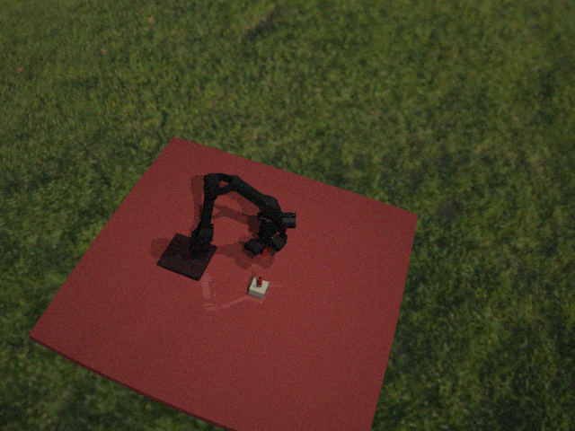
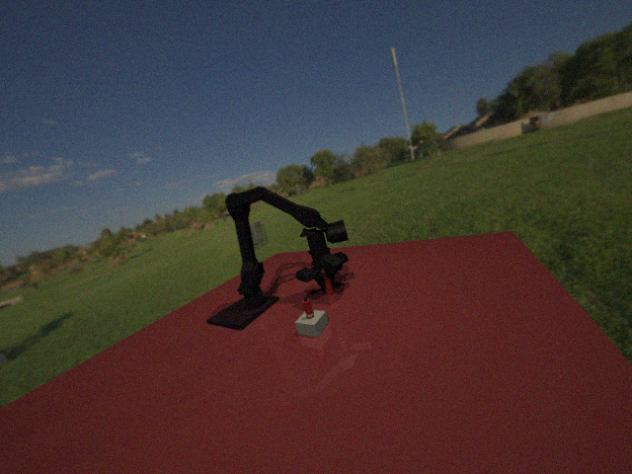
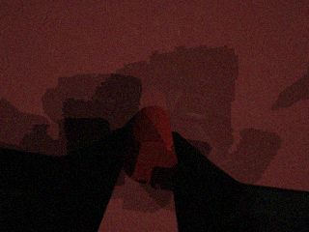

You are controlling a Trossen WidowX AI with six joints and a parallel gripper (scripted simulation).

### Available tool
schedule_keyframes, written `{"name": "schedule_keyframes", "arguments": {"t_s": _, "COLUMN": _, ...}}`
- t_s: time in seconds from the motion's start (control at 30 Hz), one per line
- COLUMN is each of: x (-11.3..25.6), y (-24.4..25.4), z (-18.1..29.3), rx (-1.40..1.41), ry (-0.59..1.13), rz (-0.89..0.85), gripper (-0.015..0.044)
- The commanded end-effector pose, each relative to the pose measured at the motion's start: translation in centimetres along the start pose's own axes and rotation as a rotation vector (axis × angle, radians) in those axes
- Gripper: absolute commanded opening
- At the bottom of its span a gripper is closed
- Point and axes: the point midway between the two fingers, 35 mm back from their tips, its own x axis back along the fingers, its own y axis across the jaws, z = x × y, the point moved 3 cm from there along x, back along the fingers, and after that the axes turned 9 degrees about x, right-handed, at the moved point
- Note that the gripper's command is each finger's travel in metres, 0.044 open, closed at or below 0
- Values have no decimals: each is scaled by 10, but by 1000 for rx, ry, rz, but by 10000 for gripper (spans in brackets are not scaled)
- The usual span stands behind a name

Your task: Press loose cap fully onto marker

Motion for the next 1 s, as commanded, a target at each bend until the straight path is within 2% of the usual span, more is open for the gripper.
{"name": "schedule_keyframes", "arguments": {"t_s": 0.0, "x": 9, "y": 1, "z": -2, "rx": -2, "ry": -8, "rz": 0, "gripper": 0}}
{"name": "schedule_keyframes", "arguments": {"t_s": 0.6, "x": 56, "y": 0, "z": 0, "rx": -2, "ry": -8, "rz": 0, "gripper": 0}}
{"name": "schedule_keyframes", "arguments": {"t_s": 0.97, "x": 64, "y": -15, "z": -16, "rx": -16, "ry": -17, "rz": -5, "gripper": 0}}
